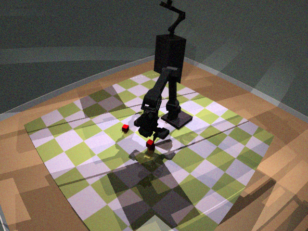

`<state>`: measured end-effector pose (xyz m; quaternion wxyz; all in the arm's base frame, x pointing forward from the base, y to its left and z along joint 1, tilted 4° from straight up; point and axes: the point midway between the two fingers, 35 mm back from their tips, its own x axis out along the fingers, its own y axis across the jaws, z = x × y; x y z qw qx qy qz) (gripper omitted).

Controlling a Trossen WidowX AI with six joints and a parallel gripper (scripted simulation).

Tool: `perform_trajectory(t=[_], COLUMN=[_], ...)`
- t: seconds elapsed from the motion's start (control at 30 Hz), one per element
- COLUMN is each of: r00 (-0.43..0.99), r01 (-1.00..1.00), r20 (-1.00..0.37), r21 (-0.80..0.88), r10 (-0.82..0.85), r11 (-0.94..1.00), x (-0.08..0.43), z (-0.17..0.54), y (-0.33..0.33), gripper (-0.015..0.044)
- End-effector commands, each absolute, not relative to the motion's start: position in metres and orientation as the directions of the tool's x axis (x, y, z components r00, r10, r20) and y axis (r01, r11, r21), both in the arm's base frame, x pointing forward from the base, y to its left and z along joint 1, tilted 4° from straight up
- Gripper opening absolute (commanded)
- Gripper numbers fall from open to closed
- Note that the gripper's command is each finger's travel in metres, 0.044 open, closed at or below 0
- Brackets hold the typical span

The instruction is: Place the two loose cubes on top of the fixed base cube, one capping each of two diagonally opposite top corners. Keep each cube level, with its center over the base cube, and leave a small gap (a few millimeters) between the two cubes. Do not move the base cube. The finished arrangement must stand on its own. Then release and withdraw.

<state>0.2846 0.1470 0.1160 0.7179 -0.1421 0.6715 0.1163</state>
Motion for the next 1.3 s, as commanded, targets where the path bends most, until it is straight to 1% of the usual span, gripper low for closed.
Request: perform_trajectory(t=[0.0,0.07,0.1,0.33,0.57,0.8,1.07,1.17,1.27], r00=[0.074,0.073,0.074,0.081,0.079,0.077,0.077,0.077,0.077], r01=[-0.353,-0.335,-0.307,-0.044,0.237,0.499,0.749,0.807,0.811], r20=[-0.997,-0.997,-0.997,-0.996,-0.996,-0.996,-0.996,-0.996,-0.996], r21=[-0.047,-0.049,-0.050,-0.047,-0.025,0.000,0.028,0.036,0.037], r10=[-0.023,-0.026,-0.028,-0.043,-0.045,-0.044,-0.044,-0.044,-0.044], r11=[0.934,0.941,0.950,0.998,0.971,0.866,0.662,0.590,0.584], x=[0.285,0.287,0.290,0.308,0.318,0.321,0.318,0.315,0.315], z=[0.119,0.118,0.120,0.133,0.143,0.153,0.164,0.167,0.167], y=[0.147,0.142,0.135,0.082,0.038,-0.004,-0.053,-0.067,-0.068], gripper=[0.0205,0.0258,0.0265,0.0265,0.0265,0.0265,0.0265,0.0265,0.0265])
